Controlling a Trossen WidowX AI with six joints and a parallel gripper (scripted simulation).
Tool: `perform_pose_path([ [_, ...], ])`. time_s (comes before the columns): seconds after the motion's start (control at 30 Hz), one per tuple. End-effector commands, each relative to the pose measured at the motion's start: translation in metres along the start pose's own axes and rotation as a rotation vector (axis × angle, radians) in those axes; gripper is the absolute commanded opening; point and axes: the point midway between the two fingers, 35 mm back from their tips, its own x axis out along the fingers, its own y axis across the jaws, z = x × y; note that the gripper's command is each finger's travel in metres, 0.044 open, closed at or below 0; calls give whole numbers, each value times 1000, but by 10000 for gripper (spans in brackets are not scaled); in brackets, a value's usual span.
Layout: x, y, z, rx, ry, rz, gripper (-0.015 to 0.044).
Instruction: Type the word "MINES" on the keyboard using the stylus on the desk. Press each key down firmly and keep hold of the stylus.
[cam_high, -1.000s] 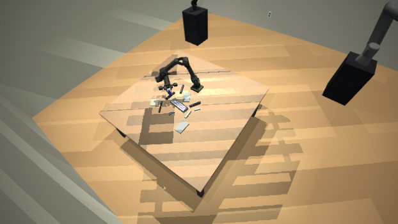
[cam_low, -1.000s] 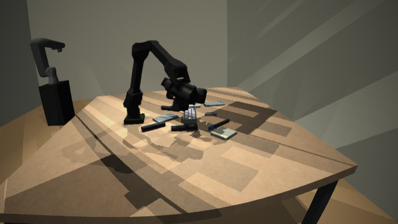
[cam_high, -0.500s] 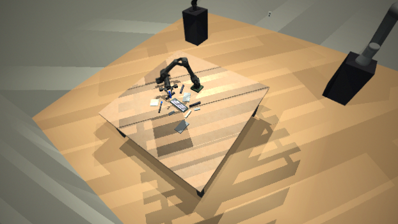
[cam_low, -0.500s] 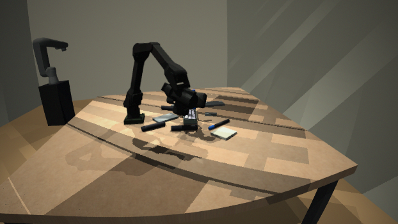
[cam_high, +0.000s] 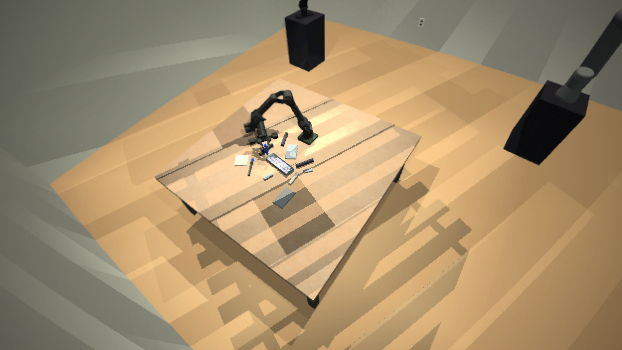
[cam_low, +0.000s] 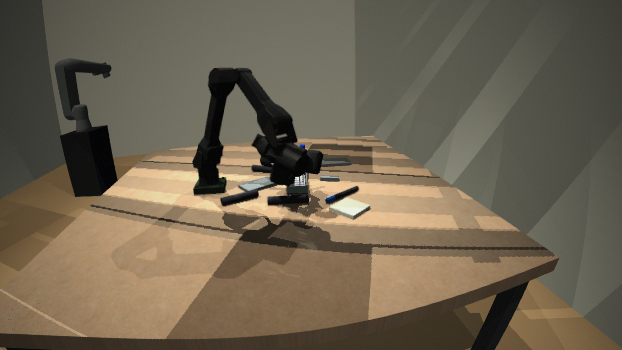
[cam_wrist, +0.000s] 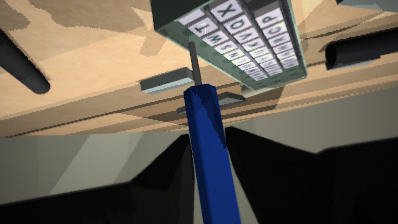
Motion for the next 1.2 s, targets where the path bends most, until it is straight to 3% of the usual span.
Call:
perform_pose_path([
  [0.0,2,0,5,3,-3,-2,81],
  [1.17,6,0,13,3,-3,-2,81],
])
